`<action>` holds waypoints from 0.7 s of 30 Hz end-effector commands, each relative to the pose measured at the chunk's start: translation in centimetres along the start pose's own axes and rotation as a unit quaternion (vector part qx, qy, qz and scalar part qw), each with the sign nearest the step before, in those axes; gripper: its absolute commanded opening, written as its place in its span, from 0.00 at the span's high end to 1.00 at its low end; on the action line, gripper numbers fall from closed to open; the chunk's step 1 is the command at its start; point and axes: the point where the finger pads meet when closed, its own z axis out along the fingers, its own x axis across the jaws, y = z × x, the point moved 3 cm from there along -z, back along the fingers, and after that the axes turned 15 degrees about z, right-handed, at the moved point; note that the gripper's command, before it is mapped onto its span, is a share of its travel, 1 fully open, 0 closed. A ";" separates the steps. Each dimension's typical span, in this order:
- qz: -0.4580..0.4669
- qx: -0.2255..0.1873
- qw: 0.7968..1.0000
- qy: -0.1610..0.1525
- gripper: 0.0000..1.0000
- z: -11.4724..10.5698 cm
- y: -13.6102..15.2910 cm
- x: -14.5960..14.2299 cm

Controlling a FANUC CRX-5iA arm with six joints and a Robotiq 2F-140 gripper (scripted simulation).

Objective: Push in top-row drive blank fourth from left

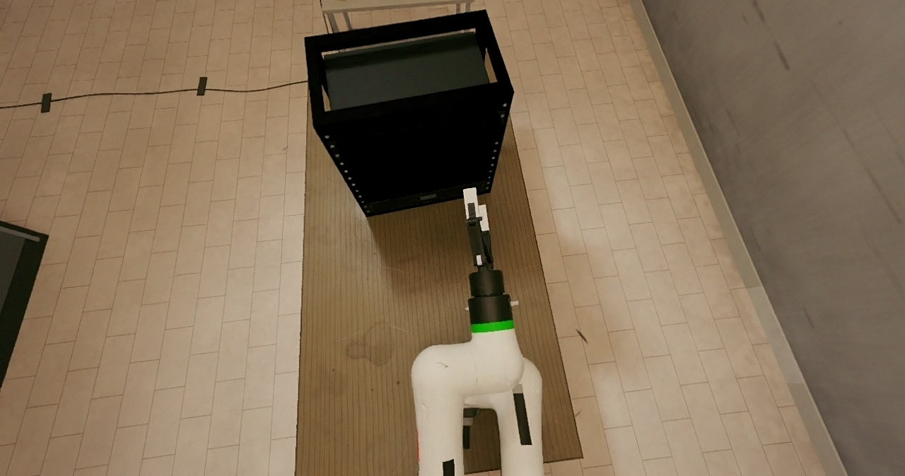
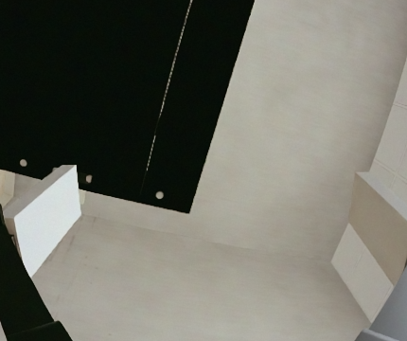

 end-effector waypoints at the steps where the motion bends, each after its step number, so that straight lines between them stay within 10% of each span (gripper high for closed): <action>1: 0.036 0.041 0.998 -0.018 0.00 0.1 0.9 -1.4; 21: 0.109 0.042 0.991 -0.060 0.00 0.2 2.0 -4.8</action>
